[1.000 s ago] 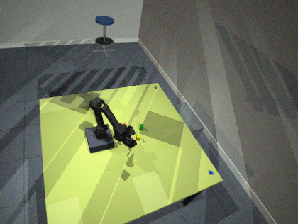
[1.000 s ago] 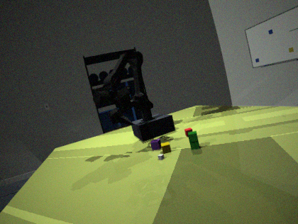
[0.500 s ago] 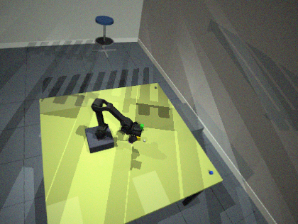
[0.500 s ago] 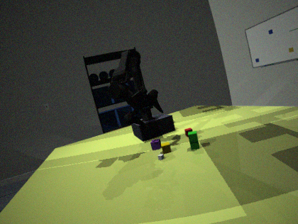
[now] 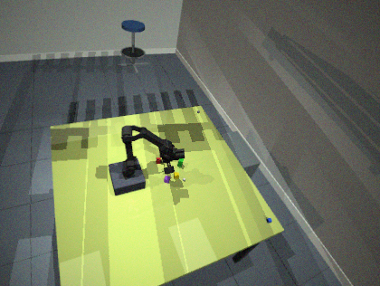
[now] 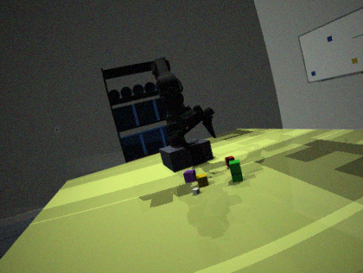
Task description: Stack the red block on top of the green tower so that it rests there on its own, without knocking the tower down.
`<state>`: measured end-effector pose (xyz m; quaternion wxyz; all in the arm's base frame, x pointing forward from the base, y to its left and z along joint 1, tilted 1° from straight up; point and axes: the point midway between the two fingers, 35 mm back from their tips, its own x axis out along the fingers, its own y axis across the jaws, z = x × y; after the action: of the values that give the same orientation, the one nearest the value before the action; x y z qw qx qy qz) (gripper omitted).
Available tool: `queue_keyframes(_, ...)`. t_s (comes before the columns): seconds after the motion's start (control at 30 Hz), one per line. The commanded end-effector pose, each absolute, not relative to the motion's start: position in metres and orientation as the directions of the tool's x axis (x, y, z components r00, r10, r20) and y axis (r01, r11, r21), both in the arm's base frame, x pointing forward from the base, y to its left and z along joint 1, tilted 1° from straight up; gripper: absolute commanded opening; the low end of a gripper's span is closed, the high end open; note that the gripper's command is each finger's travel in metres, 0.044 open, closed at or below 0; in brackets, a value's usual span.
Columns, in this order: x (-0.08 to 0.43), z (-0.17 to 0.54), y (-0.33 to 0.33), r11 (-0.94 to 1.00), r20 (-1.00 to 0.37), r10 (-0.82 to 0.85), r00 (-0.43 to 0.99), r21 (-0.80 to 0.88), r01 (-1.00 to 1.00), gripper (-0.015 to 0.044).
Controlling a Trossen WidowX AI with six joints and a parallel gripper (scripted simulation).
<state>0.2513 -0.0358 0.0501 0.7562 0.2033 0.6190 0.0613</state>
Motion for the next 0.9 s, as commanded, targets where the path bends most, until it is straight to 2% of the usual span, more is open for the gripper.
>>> queue_keyframes(0.0, 0.255, 0.047, -0.022, 0.916, -0.933, 0.317, 0.173, 0.348, 0.199, 0.044)
queue_keyframes(0.43, 0.262, 0.042, 0.03, 0.92, -0.987, 0.156, 0.034, 0.157, 0.358, 0.044)
queue_keyframes(0.87, 0.26, 0.041, 0.071, 0.894, -1.0, 0.007, 0.009, 0.01, 0.447, 0.044)
